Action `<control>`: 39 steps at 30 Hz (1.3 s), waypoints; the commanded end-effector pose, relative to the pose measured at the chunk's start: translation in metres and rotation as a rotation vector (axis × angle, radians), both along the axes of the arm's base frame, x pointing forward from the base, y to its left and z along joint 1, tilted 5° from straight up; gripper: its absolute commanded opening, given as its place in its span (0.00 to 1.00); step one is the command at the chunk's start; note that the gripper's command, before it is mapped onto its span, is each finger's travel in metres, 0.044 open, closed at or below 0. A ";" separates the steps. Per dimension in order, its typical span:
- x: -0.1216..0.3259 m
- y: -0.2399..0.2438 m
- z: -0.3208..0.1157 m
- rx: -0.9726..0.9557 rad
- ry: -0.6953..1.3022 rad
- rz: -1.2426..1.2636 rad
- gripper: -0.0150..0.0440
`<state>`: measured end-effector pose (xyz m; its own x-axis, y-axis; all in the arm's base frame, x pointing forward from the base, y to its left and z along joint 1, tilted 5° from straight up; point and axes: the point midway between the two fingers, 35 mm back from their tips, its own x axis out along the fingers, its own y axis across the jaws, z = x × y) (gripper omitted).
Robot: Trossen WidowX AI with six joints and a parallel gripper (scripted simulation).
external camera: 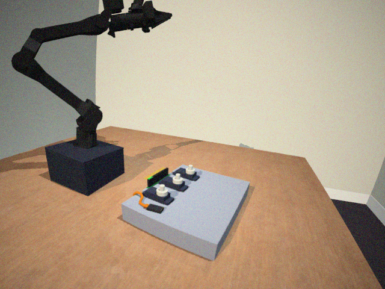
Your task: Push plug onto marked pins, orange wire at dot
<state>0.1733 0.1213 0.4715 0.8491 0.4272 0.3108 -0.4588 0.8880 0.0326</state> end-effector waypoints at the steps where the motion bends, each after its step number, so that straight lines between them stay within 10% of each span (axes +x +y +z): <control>1: 0.017 0.001 -0.013 -0.019 0.018 -0.040 0.45; 39: 0.143 -0.123 -0.143 -0.098 0.248 -0.475 0.45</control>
